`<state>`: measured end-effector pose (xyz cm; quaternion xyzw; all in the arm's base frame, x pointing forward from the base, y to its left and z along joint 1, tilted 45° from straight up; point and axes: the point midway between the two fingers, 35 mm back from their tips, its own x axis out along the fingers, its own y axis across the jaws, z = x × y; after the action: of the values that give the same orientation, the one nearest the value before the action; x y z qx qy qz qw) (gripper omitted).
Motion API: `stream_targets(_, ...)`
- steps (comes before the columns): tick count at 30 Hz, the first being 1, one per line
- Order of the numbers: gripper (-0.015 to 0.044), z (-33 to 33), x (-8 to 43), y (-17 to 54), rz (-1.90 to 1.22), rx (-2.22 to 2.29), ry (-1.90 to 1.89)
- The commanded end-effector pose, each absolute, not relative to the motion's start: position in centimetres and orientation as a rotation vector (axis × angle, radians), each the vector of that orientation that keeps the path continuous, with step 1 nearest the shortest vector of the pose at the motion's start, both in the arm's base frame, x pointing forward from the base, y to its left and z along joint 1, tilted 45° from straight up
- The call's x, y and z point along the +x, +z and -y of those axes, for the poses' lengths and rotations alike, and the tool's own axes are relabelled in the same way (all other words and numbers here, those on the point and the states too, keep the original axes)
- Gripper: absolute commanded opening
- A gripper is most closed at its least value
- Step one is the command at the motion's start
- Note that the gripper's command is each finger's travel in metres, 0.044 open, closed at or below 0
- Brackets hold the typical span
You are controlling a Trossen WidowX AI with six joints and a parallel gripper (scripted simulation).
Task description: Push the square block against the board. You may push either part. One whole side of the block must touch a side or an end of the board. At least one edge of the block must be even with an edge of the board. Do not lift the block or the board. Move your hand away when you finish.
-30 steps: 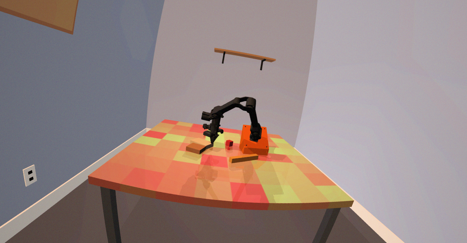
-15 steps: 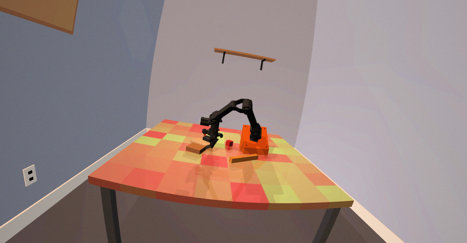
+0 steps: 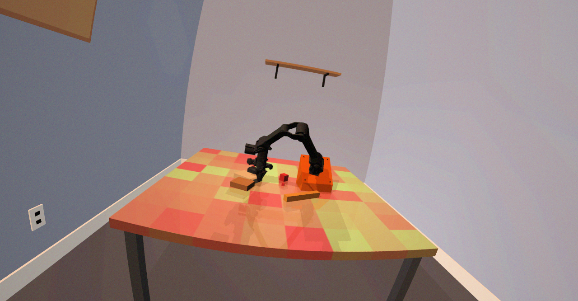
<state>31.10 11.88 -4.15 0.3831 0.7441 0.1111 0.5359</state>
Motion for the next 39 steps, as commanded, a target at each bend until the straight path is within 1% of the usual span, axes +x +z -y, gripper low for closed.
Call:
stream_targets(1, 0.0000, -11.7, 31.8, -4.7, -1.768, 0.905, 0.267)
stream_targets(18, 0.0000, -11.2, 33.3, -5.5, -1.767, 0.904, 0.267)
stream_targets(39, 0.0000, -12.1, 30.7, -4.2, -1.769, 0.905, 0.266)
